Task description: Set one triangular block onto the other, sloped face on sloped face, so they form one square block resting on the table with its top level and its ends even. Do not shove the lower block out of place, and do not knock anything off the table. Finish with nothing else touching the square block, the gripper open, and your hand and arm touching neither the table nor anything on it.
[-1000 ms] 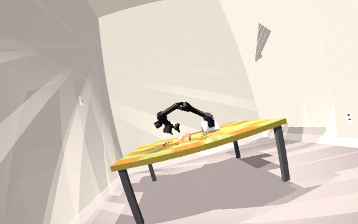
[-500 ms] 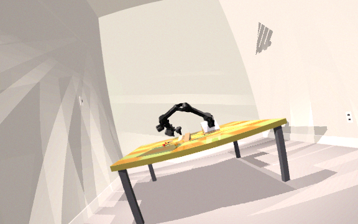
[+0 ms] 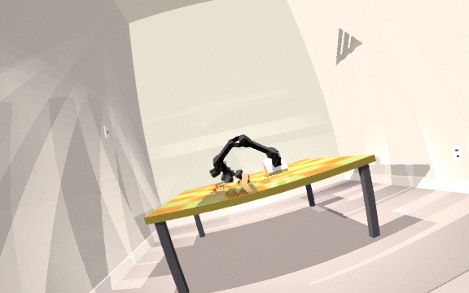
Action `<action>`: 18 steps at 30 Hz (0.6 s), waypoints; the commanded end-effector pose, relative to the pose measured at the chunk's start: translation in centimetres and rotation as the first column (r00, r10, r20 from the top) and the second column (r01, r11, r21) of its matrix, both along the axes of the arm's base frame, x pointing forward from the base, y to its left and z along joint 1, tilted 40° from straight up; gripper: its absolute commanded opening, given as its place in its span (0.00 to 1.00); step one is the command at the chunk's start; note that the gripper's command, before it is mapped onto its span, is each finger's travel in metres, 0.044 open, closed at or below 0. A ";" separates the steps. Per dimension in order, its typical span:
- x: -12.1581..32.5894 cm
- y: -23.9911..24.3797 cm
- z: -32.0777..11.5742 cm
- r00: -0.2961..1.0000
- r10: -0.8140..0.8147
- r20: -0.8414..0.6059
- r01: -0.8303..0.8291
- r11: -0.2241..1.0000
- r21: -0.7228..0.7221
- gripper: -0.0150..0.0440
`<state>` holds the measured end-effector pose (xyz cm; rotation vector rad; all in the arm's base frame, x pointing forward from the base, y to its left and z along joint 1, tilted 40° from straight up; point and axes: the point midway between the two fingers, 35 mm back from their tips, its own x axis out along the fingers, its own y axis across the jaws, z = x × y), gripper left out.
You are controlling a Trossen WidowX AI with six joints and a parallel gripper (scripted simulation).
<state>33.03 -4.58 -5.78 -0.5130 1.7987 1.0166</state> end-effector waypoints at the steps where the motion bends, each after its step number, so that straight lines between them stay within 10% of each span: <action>1: -0.2 0.2 -0.2 1.000 0.002 -0.005 -0.002 1.000 -0.003 1.00; 11: -0.2 0.2 -0.2 1.000 0.002 -0.005 -0.002 1.000 -0.003 1.00; 18: -0.1 0.1 -0.1 1.000 0.001 -0.003 -0.001 1.000 0.000 0.69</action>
